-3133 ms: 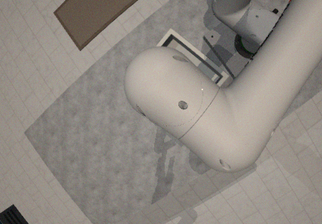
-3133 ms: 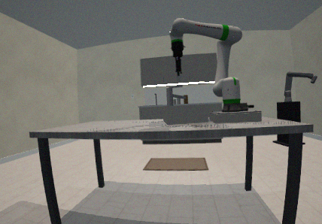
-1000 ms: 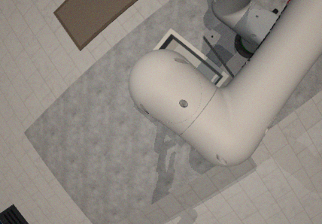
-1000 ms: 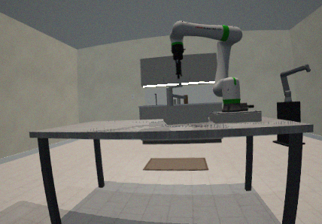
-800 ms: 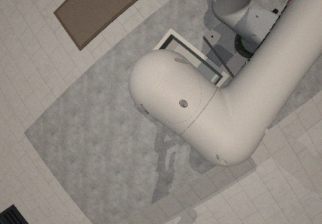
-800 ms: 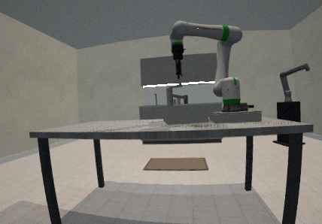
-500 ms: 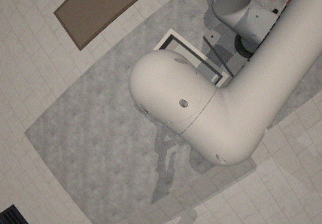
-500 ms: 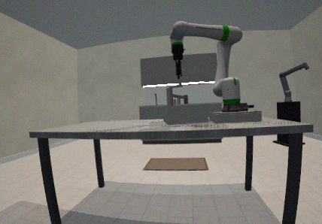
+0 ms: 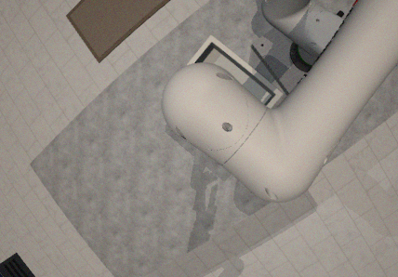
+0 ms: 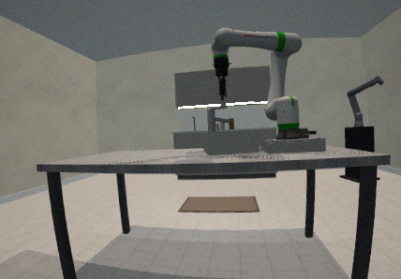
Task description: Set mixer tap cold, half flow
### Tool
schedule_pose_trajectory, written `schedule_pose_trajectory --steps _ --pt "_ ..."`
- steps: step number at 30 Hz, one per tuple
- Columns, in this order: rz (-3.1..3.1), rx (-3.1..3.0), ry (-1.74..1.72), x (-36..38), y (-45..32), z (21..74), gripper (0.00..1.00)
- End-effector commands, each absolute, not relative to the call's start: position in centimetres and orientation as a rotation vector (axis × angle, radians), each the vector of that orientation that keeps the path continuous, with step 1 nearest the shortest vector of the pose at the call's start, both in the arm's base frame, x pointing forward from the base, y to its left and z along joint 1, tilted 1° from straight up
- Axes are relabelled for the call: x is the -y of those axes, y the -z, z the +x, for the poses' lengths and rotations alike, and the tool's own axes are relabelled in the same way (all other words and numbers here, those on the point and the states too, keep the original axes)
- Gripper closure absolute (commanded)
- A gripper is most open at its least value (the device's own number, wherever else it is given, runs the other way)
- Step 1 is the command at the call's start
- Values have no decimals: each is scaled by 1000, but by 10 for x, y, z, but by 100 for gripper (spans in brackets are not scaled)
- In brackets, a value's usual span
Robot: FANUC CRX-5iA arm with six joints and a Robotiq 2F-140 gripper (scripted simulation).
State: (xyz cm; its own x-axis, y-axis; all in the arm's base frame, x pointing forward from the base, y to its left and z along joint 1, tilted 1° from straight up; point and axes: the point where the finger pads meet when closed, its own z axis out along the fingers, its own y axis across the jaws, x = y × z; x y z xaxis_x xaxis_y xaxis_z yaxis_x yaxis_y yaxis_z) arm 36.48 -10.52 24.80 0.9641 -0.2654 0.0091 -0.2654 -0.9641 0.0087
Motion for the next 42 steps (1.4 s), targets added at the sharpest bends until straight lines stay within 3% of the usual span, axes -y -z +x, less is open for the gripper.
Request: schedule_pose_trajectory --steps 1,42 --pt "3103 419 -13 105 -245 365 58" --pt "3103 419 -13 106 -212 365 58"
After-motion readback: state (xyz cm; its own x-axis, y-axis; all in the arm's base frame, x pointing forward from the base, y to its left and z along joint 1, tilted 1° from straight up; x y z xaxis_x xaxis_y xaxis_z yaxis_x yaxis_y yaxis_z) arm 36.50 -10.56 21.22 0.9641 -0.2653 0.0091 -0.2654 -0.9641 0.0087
